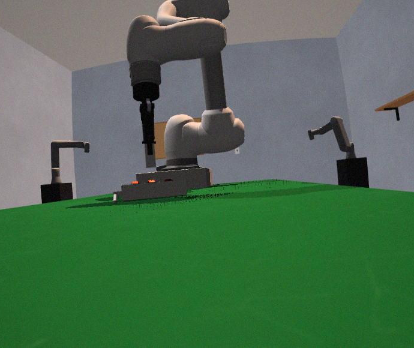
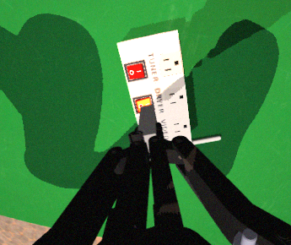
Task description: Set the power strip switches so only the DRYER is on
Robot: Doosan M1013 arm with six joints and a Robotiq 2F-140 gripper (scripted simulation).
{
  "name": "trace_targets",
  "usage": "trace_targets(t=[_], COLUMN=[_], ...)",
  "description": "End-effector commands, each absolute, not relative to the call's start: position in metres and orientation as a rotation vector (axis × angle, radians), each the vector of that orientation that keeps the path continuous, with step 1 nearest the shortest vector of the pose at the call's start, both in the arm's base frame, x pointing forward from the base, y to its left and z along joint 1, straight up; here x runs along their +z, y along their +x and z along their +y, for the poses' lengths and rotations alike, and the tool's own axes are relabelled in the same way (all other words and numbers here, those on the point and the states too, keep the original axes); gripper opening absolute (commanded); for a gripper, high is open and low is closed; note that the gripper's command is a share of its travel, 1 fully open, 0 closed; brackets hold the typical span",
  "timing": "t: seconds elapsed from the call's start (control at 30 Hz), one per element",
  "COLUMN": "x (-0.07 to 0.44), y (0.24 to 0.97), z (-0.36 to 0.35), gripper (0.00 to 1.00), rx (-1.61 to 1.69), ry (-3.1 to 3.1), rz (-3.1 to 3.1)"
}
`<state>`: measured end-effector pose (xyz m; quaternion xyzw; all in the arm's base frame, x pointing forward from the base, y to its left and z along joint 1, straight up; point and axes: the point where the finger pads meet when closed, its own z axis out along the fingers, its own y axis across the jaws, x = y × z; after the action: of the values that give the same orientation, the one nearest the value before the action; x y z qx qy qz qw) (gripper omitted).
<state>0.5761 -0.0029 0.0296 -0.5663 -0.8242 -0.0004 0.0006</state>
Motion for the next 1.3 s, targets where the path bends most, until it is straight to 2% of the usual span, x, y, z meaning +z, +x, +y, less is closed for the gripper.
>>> trace_targets(t=[0.0, 0.23, 1.27], x=[0.03, 0.043, 0.043], y=[0.576, 0.576, 0.576], z=[-0.003, -0.05, -0.051], gripper=[0.0, 0.0, 0.0], rx=[-0.002, -0.001, -0.001], ry=[-1.778, -1.779, -1.779], rz=[-2.588, -2.588, -2.588])
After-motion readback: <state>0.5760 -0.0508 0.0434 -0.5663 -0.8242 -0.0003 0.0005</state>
